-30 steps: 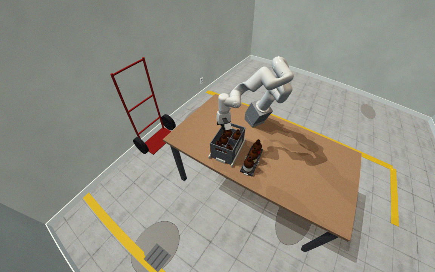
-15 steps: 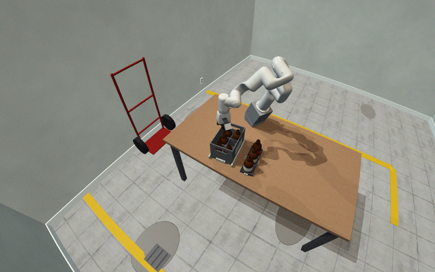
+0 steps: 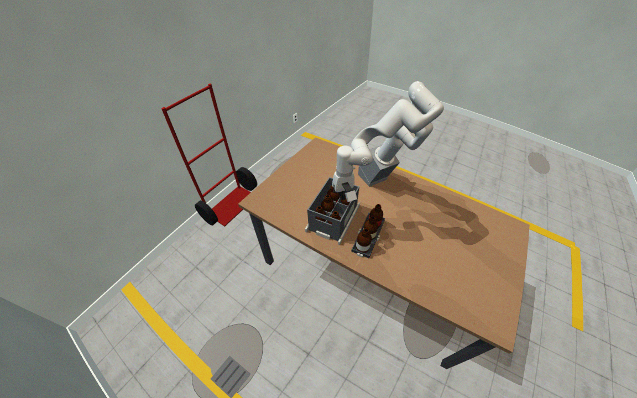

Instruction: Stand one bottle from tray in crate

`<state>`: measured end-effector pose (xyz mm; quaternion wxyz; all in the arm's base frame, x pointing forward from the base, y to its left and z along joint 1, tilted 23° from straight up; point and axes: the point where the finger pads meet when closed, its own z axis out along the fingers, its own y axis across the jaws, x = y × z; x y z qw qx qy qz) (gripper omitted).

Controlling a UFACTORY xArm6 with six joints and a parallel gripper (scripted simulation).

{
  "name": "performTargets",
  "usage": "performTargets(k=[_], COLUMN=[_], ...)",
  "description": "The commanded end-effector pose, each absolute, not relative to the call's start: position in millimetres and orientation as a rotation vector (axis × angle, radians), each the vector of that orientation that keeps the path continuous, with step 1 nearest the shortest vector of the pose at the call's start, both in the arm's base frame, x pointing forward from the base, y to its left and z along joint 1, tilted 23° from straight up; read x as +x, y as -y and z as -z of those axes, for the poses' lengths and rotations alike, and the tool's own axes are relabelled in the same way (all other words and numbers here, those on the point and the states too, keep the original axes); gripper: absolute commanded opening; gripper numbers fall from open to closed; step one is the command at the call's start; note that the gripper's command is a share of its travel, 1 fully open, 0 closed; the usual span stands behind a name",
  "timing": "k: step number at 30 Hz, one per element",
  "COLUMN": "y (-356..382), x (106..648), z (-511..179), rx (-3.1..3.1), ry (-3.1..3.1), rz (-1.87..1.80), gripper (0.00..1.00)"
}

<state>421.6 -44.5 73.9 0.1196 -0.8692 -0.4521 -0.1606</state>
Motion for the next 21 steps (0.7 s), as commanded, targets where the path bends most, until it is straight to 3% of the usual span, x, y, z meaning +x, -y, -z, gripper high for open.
performTargets(k=[1,4,5,12,21], y=[-19,-52,-63,-114,-114], x=[412,406,404,394,394], z=[-100,-111,-114,-135,-135], rx=[-2.553,-2.549,-2.549,-2.549,-2.549], ry=[1.311,1.309,1.309,1.309,1.309], rz=[0.480,0.484,0.484,0.484,0.484], gripper=[0.00,0.00,0.65,0.65,0.65])
